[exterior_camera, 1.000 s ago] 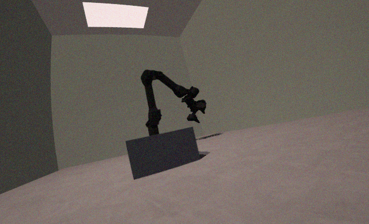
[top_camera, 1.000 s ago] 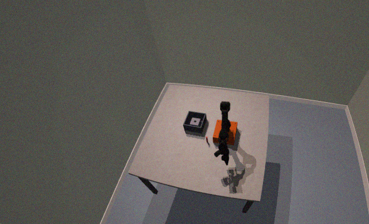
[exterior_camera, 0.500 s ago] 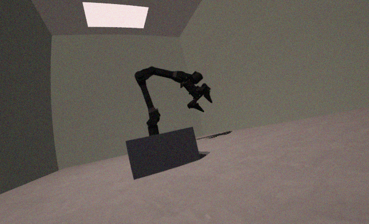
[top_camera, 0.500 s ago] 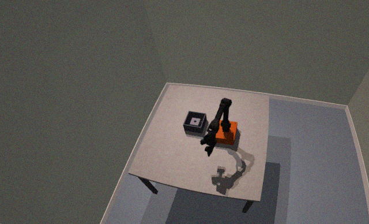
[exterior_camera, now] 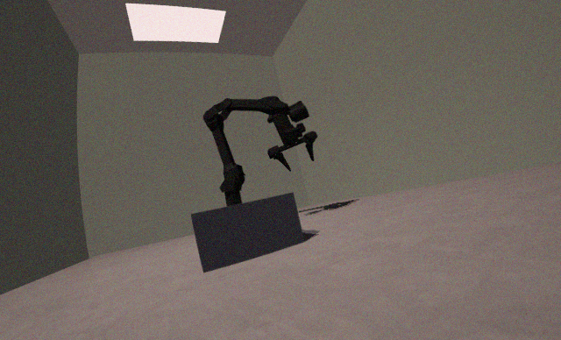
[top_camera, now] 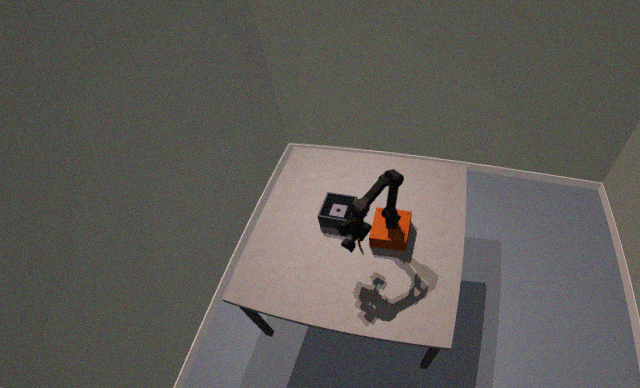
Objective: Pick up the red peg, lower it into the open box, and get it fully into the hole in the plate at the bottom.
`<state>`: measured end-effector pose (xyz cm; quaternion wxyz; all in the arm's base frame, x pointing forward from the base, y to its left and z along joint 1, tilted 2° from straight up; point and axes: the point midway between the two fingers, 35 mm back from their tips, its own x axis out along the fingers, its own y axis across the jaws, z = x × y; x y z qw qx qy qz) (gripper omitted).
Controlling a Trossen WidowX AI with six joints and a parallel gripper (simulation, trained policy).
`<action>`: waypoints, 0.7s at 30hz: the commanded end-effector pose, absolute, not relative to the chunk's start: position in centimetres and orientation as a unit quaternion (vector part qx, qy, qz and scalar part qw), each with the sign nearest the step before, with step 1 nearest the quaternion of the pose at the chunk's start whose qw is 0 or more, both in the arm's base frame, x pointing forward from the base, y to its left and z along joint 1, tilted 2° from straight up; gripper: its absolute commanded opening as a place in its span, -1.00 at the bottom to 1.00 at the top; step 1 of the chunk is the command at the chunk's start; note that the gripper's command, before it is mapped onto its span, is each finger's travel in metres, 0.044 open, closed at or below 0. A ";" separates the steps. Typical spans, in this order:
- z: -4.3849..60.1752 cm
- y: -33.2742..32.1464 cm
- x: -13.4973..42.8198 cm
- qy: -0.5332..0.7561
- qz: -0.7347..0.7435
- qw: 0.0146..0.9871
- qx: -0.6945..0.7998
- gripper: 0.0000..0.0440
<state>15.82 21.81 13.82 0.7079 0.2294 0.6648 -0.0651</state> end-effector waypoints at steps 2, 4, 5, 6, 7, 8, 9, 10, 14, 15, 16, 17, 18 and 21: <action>13.0 19.4 16.3 0.670 -0.129 0.695 0.225 1.00; 12.5 18.2 16.5 0.673 -0.160 0.687 0.222 1.00; 12.2 17.6 16.6 0.674 -0.175 0.683 0.220 1.00; 12.0 17.1 16.6 0.675 -0.189 0.679 0.218 1.00; 11.7 16.6 16.6 0.676 -0.202 0.674 0.216 1.00; 11.5 16.1 16.7 0.677 -0.215 0.670 0.214 1.00; 11.3 15.7 16.7 0.678 -0.227 0.666 0.212 1.00; 11.0 15.3 16.7 0.679 -0.238 0.662 0.210 1.00; 10.1 13.9 16.8 0.681 -0.276 0.648 0.203 1.00; 9.8 13.6 16.8 0.681 -0.283 0.644 0.201 1.00; 9.6 13.4 16.8 0.682 -0.291 0.641 0.199 1.00; 9.3 13.2 16.8 0.682 -0.297 0.639 0.197 1.00; 9.1 12.9 16.8 0.682 -0.303 0.636 0.196 1.00; 8.3 12.4 16.9 0.683 -0.318 0.630 0.191 1.00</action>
